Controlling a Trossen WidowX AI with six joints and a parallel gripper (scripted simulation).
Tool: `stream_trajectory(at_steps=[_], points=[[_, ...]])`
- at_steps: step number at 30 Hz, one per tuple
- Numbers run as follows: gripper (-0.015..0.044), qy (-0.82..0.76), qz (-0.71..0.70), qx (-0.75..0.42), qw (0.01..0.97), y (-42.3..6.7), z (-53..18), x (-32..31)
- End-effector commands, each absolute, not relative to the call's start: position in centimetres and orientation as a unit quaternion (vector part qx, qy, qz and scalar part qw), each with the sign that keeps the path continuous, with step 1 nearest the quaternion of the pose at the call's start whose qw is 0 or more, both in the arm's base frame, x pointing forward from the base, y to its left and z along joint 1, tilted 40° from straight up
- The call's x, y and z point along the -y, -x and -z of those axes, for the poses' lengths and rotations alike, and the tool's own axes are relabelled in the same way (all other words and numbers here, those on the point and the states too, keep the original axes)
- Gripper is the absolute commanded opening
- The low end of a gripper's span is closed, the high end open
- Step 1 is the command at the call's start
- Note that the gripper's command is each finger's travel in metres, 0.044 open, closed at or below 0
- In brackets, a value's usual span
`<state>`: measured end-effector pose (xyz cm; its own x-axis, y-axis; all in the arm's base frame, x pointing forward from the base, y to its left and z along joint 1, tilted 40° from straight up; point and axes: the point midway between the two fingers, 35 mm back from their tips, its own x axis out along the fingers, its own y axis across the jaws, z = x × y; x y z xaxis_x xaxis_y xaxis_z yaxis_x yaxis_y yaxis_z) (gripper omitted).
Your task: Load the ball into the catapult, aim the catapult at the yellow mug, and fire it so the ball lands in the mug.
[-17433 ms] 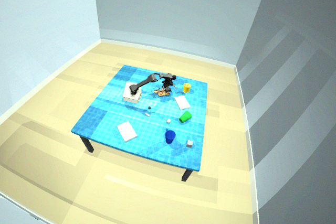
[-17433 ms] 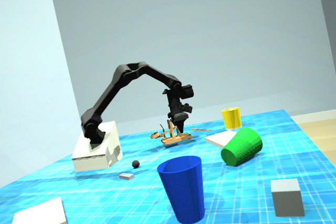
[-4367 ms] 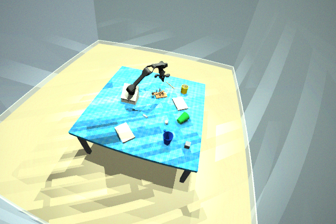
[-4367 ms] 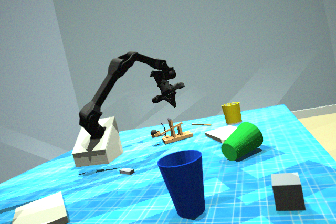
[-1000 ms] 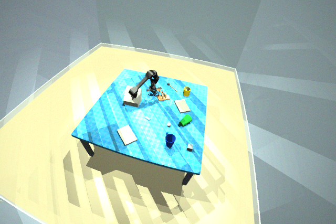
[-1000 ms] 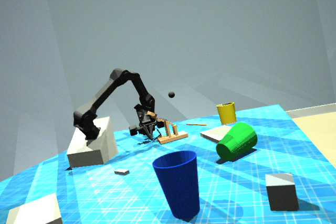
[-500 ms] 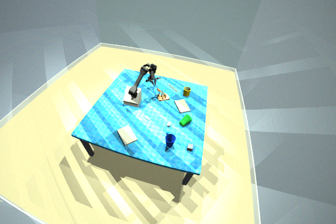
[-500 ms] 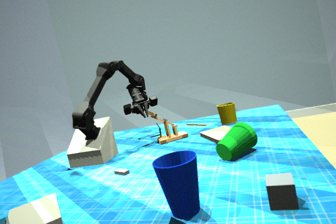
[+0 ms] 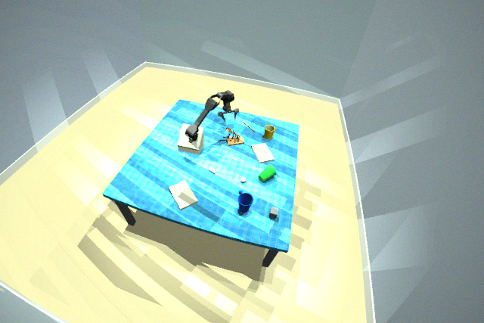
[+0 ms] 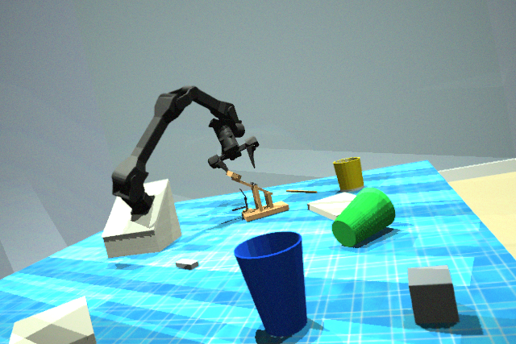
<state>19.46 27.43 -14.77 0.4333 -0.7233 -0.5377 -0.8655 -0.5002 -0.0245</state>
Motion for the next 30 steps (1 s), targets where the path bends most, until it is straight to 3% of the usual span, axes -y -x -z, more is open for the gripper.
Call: stream_trajectory(at_steps=[1, 30], points=[[0.044, 0.812, -0.242, -0.482, 0.223, -21.4, 14.7, -29.2], [0.044, 0.6, -0.208, -0.437, 0.637, -38.7, 7.4, -37.6]])
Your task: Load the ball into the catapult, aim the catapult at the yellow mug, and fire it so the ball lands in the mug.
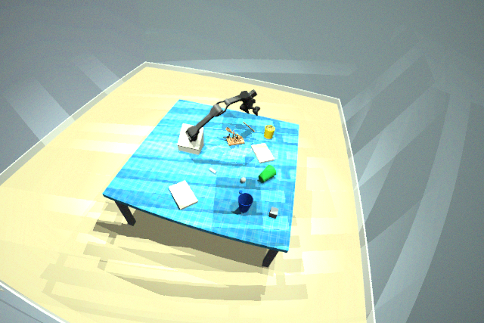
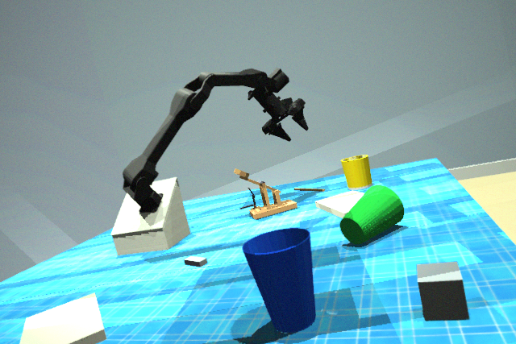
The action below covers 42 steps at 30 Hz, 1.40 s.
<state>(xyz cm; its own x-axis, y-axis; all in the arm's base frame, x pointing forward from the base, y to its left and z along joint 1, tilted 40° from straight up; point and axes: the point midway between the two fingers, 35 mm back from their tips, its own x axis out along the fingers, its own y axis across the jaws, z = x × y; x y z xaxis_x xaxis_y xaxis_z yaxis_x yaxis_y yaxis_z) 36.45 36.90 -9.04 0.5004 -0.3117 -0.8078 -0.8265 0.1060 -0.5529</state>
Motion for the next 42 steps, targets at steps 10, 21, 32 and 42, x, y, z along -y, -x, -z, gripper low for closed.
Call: stream_trajectory(at_steps=[10, 21, 32, 42], points=[[0.044, 0.501, -0.171, -0.389, 0.754, -45.7, 2.0, -38.3], [0.044, 0.494, -0.168, -0.385, 0.761, -46.2, 1.6, -38.2], [0.044, 0.493, -0.17, -0.377, 0.765, -46.7, 2.2, -38.4], [0.044, 0.493, -0.169, -0.379, 0.765, -46.6, 2.3, -38.3]])
